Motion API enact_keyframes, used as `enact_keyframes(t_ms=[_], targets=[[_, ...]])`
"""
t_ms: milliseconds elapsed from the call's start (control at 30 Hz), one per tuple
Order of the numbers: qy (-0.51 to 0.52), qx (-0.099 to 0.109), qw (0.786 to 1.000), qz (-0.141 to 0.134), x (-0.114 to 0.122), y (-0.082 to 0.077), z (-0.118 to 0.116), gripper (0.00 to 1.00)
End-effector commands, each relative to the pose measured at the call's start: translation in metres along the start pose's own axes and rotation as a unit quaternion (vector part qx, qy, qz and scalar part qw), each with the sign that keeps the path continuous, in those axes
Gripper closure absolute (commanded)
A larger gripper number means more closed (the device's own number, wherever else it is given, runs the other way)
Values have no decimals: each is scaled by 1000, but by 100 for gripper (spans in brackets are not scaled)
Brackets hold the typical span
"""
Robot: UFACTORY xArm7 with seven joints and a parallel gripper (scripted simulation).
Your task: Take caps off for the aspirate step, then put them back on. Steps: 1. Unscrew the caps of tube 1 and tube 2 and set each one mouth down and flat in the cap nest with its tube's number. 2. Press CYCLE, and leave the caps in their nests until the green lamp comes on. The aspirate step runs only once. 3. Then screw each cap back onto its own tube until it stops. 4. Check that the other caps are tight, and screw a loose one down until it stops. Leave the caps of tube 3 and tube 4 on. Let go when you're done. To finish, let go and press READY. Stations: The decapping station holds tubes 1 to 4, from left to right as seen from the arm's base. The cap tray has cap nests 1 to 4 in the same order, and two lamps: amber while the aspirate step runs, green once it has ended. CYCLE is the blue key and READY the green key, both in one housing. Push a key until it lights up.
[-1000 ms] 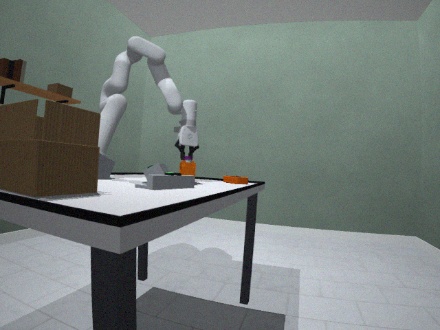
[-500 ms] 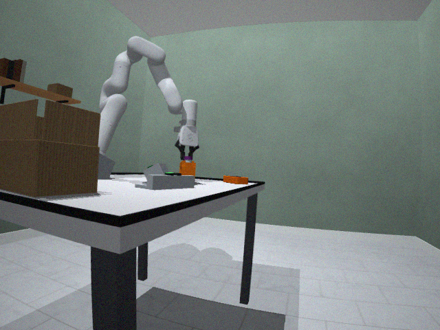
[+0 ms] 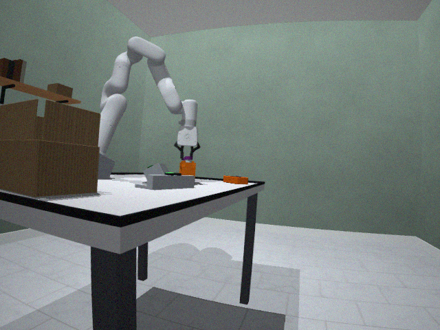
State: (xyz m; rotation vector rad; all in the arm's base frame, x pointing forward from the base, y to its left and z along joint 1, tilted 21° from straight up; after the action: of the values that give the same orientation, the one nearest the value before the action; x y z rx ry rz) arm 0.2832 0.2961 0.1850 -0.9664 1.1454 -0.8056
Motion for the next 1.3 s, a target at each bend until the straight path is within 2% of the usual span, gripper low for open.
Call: enact_keyframes(t_ms=[0,267,300,700,900,967,1267], targets=[[130,9,991,-12,-2,-1,1,100],[140,9,990,-12,-2,-1,1,100],[140,9,990,-12,-2,-1,1,54],[140,9,990,-12,-2,-1,1,54],[140,9,990,-12,-3,-19,1,54],[140,9,990,-12,-3,-19,1,54],[140,9,990,-12,-3,-46,0,54]])
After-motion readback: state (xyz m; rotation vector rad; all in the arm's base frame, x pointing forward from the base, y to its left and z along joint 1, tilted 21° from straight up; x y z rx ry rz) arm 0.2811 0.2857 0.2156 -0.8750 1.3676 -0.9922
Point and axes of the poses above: the point where the finger pads meet when closed, its own y axis out along the fingers, its own z axis across the jaws, x = y × z, the point moved 3 cm from there along -y, back along the fingers, and after that the axes turned 14 degrees about y, right-handed, at the moved point
